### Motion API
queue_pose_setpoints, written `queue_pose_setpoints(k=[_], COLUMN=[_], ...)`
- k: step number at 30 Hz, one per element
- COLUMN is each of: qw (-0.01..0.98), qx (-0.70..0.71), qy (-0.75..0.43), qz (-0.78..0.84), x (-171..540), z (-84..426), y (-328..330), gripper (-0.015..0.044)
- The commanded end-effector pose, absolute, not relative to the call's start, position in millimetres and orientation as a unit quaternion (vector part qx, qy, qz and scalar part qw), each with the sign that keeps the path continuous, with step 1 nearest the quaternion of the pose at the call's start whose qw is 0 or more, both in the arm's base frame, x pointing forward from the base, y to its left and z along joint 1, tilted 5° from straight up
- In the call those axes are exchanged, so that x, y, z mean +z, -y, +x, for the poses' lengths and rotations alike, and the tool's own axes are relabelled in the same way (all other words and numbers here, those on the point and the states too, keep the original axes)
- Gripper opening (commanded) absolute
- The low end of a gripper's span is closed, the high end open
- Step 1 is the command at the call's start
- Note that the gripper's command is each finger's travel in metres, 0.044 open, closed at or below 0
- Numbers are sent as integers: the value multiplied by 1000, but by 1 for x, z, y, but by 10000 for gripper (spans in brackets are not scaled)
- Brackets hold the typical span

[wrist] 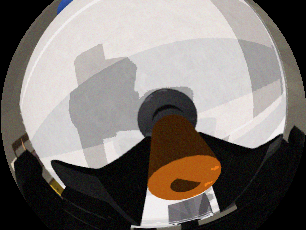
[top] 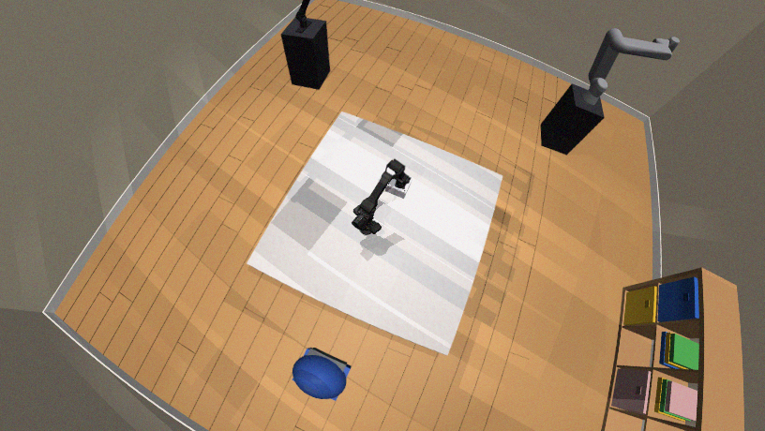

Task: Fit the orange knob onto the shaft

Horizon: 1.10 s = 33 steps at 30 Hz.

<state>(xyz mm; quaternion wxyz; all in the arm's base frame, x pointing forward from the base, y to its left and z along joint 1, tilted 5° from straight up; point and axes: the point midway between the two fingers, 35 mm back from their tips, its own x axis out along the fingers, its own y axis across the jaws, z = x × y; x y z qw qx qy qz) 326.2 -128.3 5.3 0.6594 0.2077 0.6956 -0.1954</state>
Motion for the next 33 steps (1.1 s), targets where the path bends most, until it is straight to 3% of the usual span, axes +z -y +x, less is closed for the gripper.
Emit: queue_pose_setpoints(k=[1, 33], qw=[654, 648], qx=[-211, -230], qy=[-691, -685], qz=[222, 239], x=[3, 7], z=[326, 327], y=[128, 129], gripper=[0, 0])
